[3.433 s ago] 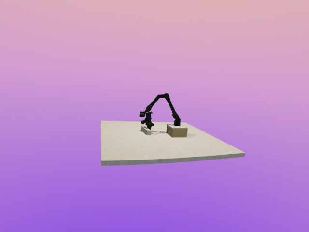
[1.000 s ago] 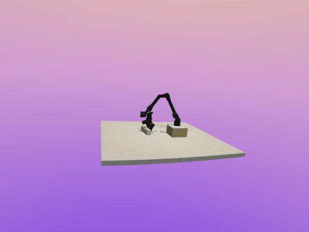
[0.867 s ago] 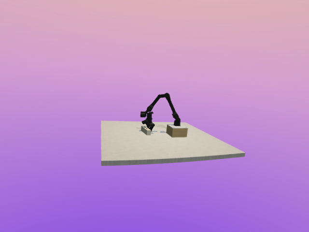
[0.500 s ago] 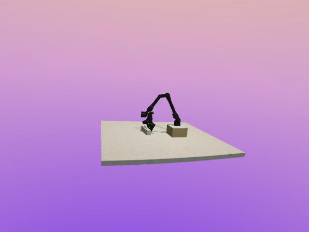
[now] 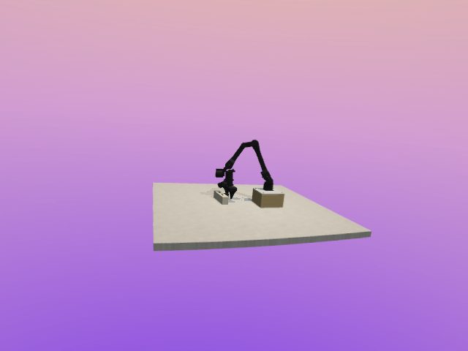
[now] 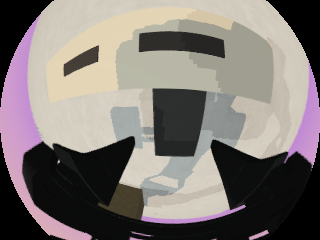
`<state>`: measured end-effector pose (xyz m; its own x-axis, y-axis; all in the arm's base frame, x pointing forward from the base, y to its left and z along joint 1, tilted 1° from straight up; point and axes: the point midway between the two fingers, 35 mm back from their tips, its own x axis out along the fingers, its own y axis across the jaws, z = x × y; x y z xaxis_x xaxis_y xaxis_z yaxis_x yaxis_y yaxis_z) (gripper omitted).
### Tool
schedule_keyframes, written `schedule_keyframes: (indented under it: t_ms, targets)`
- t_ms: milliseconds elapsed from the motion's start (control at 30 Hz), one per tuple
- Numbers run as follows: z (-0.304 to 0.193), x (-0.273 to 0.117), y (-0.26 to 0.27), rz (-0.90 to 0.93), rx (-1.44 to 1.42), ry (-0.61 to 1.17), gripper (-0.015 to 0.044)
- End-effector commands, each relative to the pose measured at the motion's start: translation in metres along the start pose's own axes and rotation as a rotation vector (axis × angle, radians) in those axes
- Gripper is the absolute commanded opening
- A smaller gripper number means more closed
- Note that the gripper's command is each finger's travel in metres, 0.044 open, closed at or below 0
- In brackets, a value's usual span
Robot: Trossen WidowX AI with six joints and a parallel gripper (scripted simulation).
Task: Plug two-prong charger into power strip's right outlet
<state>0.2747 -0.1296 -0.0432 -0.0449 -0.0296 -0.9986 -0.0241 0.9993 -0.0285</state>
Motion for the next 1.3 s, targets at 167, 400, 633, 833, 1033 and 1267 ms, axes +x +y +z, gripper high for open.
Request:
schedule_keyframes:
  t_ms: [167, 400, 633, 833, 1033, 1267]
  targets:
    - [-0.01, -0.001, 0.0, -0.001, -0.004, -0.009, 0.044]
    - [-0.018, 0.0, 0.0, -0.001, -0.004, -0.009, 0.044]
    - [-0.026, 0.002, 0.0, -0.001, -0.004, -0.01, 0.044]
    - [-0.034, 0.003, 0.0, -0.001, -0.004, -0.01, 0.044]
    - [-0.028, -0.015, 0.0, 0.016, 0.016, -0.155, 0.044]
    - [-0.02, -0.072, 0.0, 0.007, 0.0, -0.575, 0.044]
